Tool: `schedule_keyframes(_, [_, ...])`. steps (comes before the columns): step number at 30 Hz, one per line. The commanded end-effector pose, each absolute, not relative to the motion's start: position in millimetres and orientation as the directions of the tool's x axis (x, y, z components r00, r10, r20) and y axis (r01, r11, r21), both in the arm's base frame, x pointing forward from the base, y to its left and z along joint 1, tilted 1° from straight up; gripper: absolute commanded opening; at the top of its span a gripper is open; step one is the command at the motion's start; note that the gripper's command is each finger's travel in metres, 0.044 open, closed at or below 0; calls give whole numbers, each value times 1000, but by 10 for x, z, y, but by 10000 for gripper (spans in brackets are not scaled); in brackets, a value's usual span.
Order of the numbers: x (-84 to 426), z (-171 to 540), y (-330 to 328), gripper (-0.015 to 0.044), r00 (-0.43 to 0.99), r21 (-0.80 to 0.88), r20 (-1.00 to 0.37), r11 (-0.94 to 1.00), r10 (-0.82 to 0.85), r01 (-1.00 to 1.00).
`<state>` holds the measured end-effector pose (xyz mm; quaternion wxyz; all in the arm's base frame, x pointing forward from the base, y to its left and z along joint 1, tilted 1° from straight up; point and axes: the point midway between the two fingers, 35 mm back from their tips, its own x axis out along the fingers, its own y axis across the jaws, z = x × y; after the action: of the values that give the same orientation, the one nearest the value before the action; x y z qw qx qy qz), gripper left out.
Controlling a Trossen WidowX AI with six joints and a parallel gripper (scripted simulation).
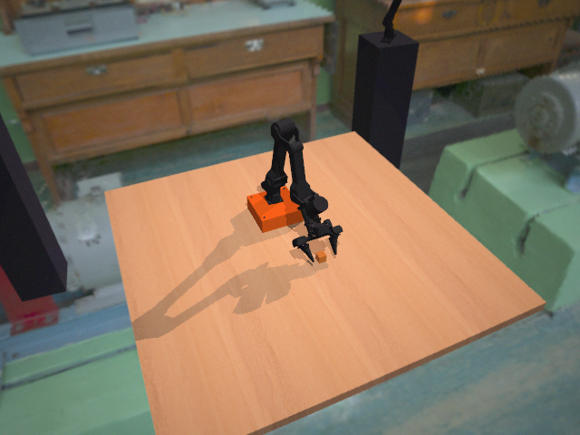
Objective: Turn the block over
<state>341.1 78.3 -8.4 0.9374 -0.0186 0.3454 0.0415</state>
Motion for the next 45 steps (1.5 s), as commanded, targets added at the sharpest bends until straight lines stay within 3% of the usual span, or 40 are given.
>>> schedule_keyframes(1, [3283,481,762,440,603,20,-795,996,67,-83])
schedule_keyframes(7, [3064,558,705,440,510,11,-859,997,50,-80])
schedule_keyframes(24, [3070,560,706,440,505,11,-862,997,50,-80])
schedule_keyframes(39, [3428,740,744,440,43,9,-999,997,13,-81])
schedule_keyframes(45, [3437,750,743,440,21,10,-1000,997,12,-80])
